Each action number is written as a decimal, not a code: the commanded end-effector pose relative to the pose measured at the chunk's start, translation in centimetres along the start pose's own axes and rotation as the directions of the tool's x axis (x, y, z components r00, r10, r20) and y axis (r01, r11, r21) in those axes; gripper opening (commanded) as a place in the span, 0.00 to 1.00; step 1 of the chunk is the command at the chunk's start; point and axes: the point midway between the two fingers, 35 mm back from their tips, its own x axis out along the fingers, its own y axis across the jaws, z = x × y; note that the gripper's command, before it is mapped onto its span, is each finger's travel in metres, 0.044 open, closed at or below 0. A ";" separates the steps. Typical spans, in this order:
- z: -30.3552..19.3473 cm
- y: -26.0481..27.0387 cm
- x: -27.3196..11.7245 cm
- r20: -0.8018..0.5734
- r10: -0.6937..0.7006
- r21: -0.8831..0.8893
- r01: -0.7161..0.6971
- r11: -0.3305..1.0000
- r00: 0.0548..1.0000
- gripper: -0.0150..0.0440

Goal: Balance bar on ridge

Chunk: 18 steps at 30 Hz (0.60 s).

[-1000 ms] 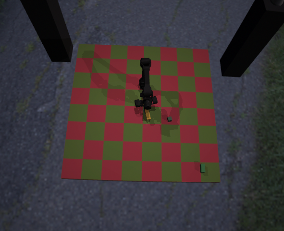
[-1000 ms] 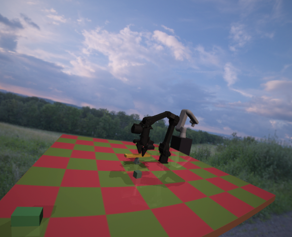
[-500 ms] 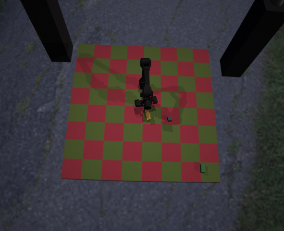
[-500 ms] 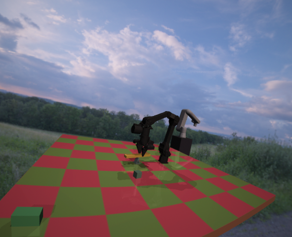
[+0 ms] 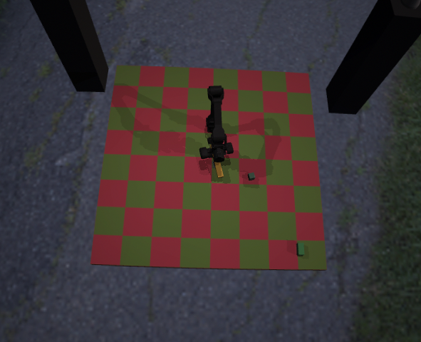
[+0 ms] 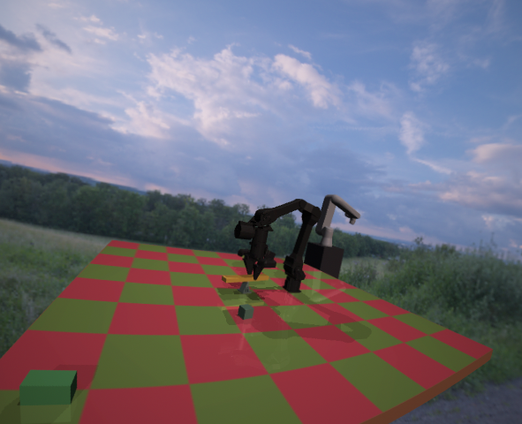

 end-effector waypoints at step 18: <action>0.0 0.0 0.0 0.000 0.000 0.000 0.000 1.000 1.000 0.57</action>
